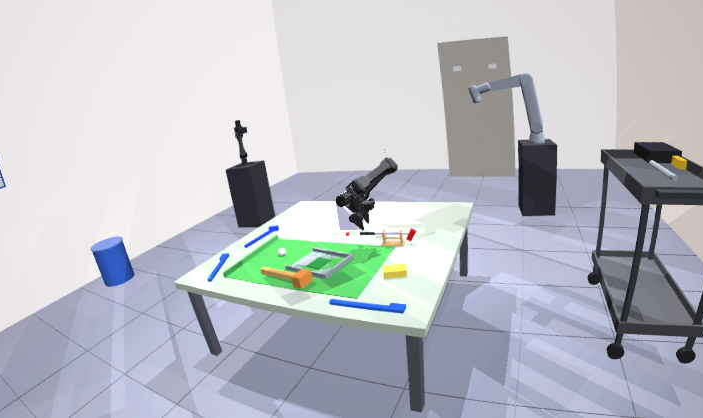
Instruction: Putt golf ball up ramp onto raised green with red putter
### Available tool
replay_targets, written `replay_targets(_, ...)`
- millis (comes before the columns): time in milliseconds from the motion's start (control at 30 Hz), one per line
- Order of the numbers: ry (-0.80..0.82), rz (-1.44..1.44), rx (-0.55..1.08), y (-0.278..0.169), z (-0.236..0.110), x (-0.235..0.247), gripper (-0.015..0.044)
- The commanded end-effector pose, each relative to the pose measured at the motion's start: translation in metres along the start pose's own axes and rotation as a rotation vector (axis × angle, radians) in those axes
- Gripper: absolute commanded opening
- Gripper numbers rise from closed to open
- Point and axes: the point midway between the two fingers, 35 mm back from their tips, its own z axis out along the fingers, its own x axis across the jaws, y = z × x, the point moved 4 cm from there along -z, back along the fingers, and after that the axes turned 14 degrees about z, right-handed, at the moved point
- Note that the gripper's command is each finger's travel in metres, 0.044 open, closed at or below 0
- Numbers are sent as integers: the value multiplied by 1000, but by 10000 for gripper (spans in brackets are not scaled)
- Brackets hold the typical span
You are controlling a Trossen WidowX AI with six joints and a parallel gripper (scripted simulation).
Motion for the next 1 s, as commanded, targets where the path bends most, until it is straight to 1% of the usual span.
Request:
replay_targets(0,4,-13,5,-1,4,2,440)
replay_targets(500,4,-14,3,-10,43,0,440)
replay_targets(967,4,-14,3,-15,60,-1,440)
